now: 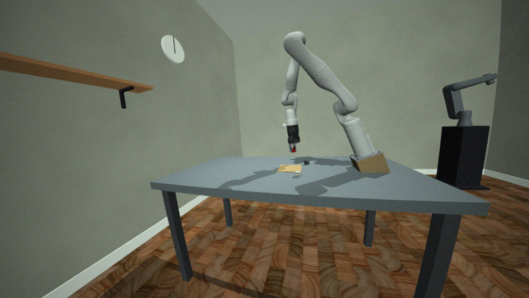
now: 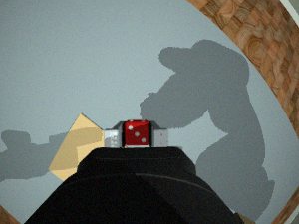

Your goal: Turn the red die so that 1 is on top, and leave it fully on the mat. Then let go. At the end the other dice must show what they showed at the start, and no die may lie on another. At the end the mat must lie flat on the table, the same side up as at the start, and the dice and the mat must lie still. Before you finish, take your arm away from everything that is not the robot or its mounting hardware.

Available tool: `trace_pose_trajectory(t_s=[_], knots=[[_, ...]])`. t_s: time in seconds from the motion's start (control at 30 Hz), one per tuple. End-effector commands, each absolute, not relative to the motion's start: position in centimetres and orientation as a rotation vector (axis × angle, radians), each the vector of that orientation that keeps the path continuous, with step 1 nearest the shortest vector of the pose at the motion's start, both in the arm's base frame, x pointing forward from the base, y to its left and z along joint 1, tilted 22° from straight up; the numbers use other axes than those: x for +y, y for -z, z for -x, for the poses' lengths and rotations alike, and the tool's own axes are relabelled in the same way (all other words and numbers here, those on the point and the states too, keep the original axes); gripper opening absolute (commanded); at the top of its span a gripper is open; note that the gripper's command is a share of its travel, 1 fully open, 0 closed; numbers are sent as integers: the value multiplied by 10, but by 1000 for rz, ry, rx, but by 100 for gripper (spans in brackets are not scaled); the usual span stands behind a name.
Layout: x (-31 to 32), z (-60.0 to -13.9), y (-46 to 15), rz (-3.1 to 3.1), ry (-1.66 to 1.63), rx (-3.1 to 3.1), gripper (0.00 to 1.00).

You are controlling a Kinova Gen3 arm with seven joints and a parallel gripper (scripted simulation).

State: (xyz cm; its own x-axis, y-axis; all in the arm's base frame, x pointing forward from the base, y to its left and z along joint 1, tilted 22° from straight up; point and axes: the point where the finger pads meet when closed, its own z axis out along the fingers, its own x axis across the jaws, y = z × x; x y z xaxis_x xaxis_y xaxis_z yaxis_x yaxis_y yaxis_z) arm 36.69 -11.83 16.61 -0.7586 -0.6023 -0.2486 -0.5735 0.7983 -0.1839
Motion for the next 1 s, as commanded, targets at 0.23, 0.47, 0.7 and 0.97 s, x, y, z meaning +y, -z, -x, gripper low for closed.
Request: trace_pose_trajectory(t_s=[0.23, 0.47, 0.7, 0.97], knots=[[-92, -373, -165, 575, 85, 2780, 49], [-74, -374, -165, 270, 47, 2818, 49], [-61, -375, -167, 65, 20, 2823, 49], [-39, -377, -169, -221, -20, 2799, 49]])
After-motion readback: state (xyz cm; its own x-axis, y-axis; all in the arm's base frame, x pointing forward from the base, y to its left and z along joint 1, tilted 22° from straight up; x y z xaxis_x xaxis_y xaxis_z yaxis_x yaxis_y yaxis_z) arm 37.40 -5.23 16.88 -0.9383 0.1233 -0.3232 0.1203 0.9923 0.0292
